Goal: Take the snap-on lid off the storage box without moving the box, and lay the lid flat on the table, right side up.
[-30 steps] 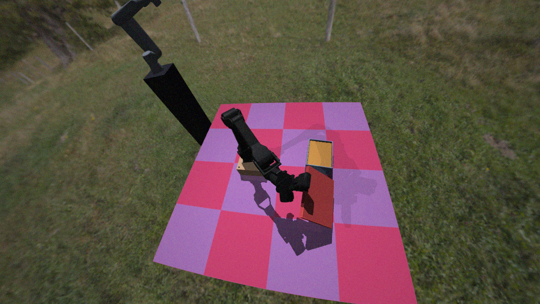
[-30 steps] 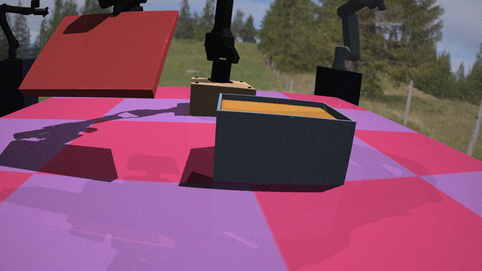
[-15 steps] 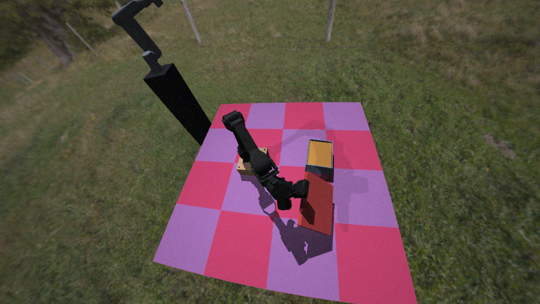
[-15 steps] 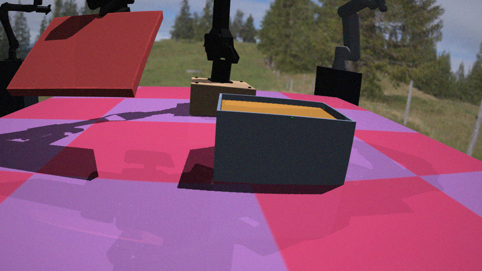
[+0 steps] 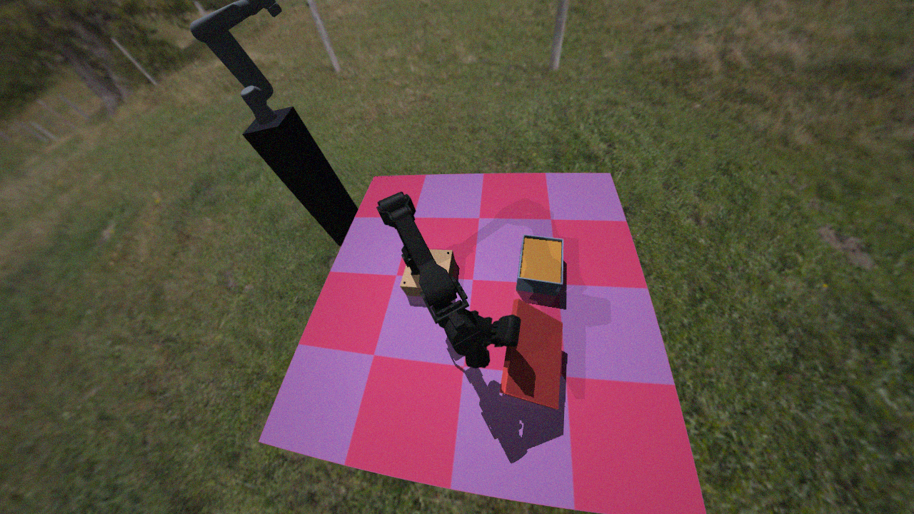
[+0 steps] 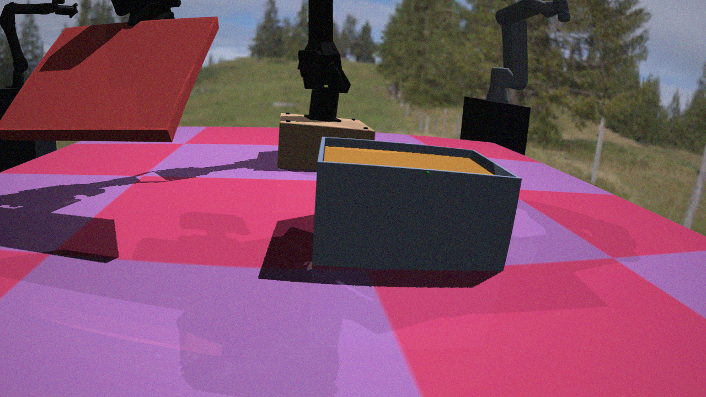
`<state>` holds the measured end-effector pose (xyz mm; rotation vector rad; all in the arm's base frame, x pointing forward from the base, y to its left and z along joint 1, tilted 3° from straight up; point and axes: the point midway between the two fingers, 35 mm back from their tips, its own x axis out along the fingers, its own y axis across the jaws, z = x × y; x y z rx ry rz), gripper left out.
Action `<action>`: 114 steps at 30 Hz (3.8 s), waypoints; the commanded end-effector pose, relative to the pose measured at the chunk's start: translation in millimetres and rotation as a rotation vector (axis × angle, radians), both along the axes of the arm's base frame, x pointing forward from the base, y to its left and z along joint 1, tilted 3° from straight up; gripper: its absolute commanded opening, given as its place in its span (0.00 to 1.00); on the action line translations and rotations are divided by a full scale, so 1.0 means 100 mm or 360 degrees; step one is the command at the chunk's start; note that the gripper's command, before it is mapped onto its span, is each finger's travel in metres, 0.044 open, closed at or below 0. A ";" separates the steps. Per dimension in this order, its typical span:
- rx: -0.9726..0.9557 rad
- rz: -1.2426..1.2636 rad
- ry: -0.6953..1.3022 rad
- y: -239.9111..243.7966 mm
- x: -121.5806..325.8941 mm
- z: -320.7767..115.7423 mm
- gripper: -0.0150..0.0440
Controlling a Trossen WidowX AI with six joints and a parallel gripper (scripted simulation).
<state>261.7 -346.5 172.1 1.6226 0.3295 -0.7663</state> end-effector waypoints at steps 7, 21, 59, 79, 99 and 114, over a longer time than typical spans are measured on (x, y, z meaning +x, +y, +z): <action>-0.0016 0.0017 -0.0017 0.02 0.02 -0.05 0.25; -0.0016 0.0017 -0.0017 0.04 0.02 -0.19 0.25; -0.0016 0.0017 -0.0017 0.04 0.02 -0.49 0.25; -0.0016 0.0017 -0.0017 0.05 0.03 -0.65 0.25; -0.0016 0.0017 -0.0017 0.05 0.03 -0.81 0.25; -0.0016 0.0017 -0.0017 0.05 0.03 -0.93 0.25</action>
